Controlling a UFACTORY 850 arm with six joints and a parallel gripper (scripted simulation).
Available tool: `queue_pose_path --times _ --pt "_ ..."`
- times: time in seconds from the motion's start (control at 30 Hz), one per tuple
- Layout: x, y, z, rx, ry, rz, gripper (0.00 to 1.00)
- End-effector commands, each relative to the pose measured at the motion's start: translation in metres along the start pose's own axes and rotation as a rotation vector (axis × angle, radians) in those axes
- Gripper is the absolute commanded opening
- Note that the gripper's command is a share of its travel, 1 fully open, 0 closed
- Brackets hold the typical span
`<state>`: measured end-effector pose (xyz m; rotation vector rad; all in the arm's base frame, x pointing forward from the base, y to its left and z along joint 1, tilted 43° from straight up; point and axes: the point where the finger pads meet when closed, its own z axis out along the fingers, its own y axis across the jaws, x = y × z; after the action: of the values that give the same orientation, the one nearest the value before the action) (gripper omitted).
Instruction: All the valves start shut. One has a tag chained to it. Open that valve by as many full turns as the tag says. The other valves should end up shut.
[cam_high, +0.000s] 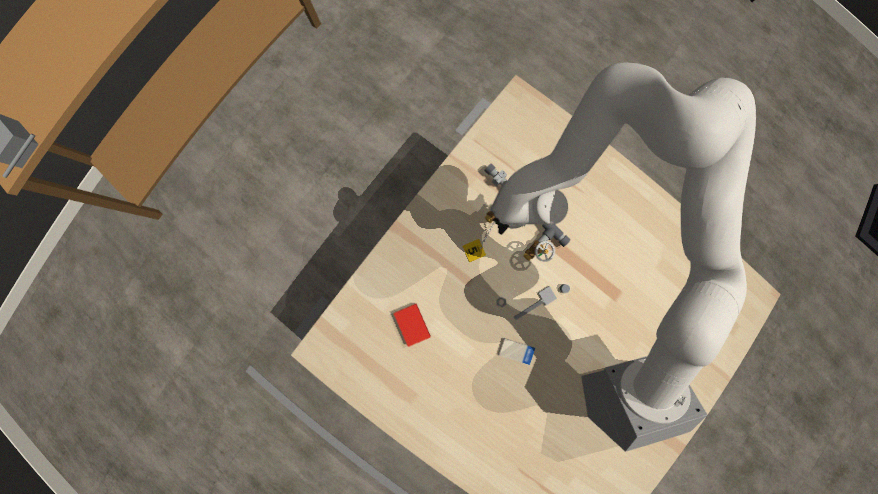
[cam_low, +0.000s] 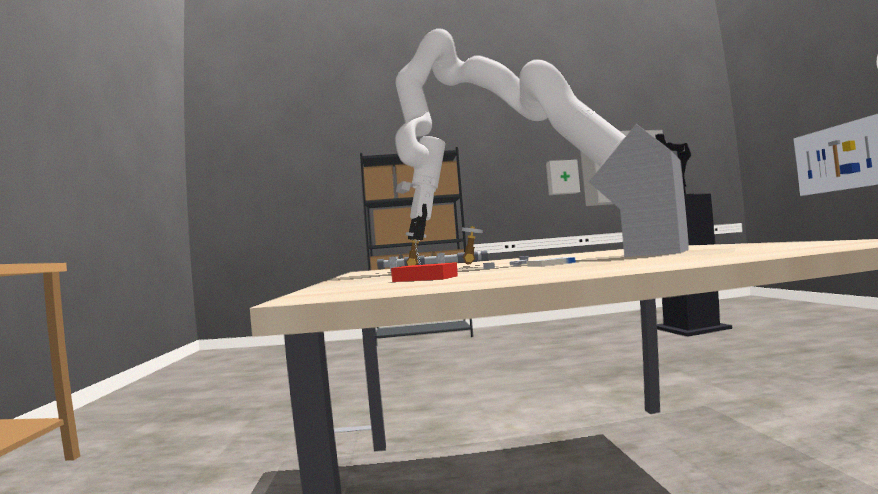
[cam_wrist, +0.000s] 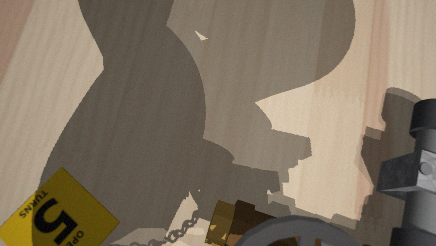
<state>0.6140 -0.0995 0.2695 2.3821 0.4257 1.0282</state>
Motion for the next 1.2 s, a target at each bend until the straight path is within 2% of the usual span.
queue_pose_path --times 0.0,0.27,0.33,0.37,0.67,1.13,1.17 --pt "0.0005 0.0002 -0.0002 -0.008 -0.036 -0.277 0.00" --pt "0.0005 0.0002 -0.0002 0.004 -0.032 -0.681 0.00" --pt "0.0005 0.0002 -0.0002 0.004 -0.032 -0.681 0.00" --pt "0.0005 0.0002 -0.0002 0.004 -0.042 -0.826 0.00" --pt "0.0005 0.0002 -0.0002 0.011 -0.070 -1.213 0.00" --pt "0.0005 0.0002 -0.0002 0.013 -0.070 -1.290 0.00" --pt "0.0005 0.0002 -0.0002 0.013 -0.070 -1.290 1.00"
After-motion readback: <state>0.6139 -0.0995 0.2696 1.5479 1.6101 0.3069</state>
